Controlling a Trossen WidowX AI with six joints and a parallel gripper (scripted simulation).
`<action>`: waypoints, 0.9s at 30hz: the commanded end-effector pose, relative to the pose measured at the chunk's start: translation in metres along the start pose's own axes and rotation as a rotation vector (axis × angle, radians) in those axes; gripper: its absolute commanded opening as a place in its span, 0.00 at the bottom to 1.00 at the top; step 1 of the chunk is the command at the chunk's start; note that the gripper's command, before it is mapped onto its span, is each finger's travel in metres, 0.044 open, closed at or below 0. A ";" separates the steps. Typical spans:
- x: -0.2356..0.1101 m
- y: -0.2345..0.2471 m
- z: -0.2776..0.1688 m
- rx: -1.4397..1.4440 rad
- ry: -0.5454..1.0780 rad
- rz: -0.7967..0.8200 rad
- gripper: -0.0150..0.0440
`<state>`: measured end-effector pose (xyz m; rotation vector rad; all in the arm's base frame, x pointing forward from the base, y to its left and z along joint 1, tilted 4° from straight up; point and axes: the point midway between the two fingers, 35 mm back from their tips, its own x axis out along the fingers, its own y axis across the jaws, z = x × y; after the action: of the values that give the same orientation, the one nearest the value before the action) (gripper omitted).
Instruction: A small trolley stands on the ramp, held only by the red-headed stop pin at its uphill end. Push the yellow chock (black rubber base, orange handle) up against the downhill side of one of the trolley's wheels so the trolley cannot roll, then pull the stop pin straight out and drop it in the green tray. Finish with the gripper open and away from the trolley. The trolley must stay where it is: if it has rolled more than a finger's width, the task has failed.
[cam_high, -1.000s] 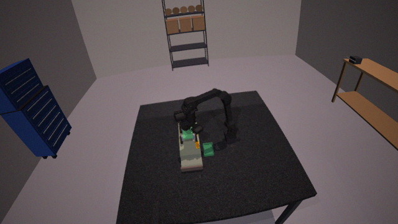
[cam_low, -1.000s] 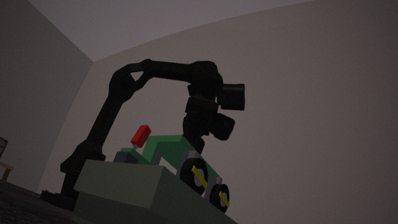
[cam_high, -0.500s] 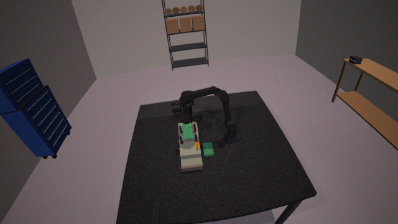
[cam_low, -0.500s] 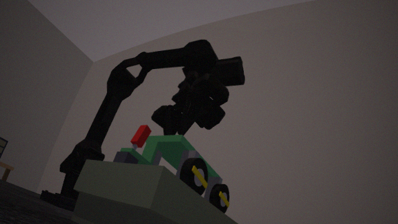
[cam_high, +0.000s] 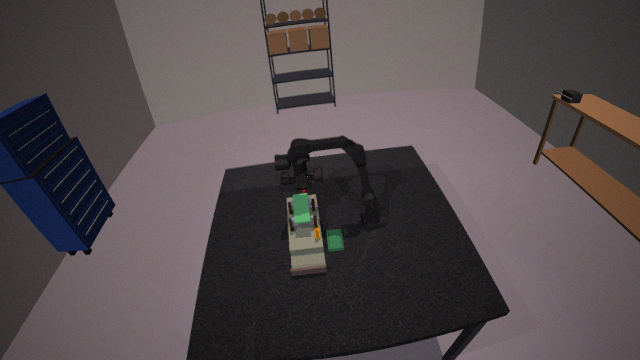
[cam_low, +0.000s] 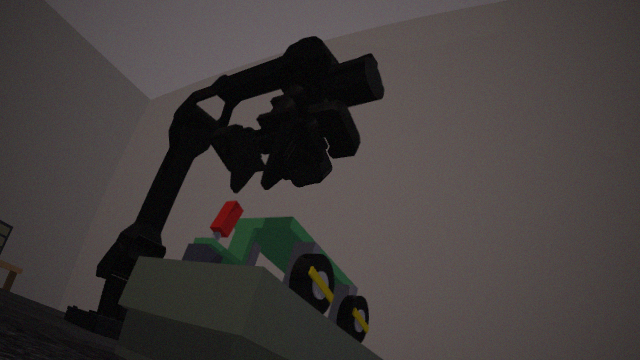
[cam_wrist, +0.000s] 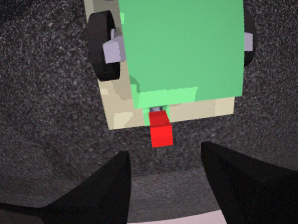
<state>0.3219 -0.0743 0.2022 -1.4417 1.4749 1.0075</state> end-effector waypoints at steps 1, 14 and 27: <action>-0.001 0.000 -0.003 -0.020 0.006 -0.002 0.58; 0.015 -0.001 -0.002 -0.020 0.007 -0.002 0.58; 0.030 -0.001 -0.003 -0.020 0.007 -0.002 0.58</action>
<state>0.3225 -0.0858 0.1771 -1.4555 1.4709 1.0193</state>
